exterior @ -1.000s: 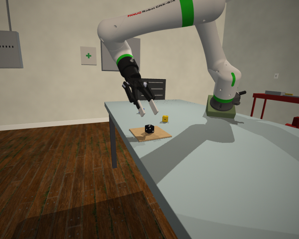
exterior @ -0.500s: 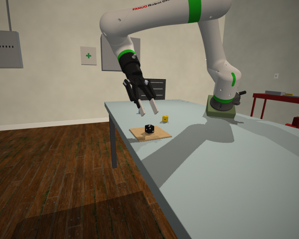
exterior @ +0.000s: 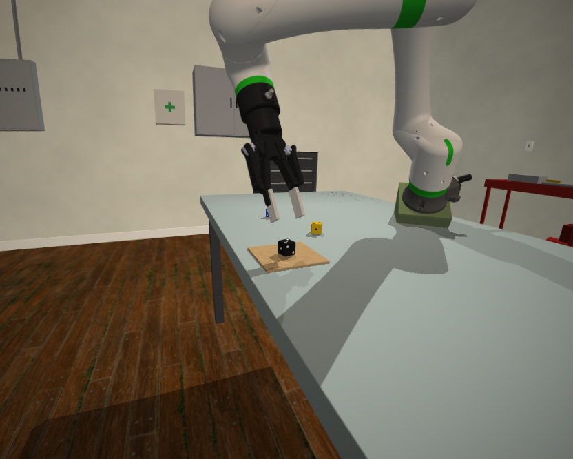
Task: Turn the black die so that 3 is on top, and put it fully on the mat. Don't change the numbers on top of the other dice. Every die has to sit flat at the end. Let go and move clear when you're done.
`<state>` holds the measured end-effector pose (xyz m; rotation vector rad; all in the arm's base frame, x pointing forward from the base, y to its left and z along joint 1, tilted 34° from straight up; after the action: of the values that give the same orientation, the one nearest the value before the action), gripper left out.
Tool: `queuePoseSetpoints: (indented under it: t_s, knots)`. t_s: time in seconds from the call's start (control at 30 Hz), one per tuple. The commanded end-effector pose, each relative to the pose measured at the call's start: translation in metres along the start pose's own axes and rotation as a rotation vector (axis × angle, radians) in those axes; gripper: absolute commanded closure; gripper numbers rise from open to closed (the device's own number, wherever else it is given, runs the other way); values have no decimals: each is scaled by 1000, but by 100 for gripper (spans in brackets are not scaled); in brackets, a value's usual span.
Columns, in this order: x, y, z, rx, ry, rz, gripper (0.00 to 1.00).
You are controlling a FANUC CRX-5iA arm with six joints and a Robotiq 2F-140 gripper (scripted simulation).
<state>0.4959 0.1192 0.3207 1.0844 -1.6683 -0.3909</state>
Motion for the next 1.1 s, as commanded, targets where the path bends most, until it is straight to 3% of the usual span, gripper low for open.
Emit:
queuePoseSetpoints:
  t_s: [0.0,0.07,0.4,0.63,0.87,0.9,1.07]
  knots:
    - [-2,6,1,-6,-4,110,54]
    - [-1,10,1,-3,-14,171,54]
    - [-1,18,2,-1,-23,233,54]
    - [-6,28,4,-7,-34,434,54]
    - [-7,36,2,1,-49,477,54]
    - [-7,36,2,1,-49,477,0]
    - [-7,36,2,1,-49,477,0]
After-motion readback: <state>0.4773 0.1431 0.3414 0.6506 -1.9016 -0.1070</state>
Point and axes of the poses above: the point where the finger pads meet when closed, its own x axis back along the fingers, its own z axis across the jaws, y = z × x, the point moved 5 cm from there along x, back along the fingers, and after that the axes turned 5 degrees about -x, right-handed, at the moved point
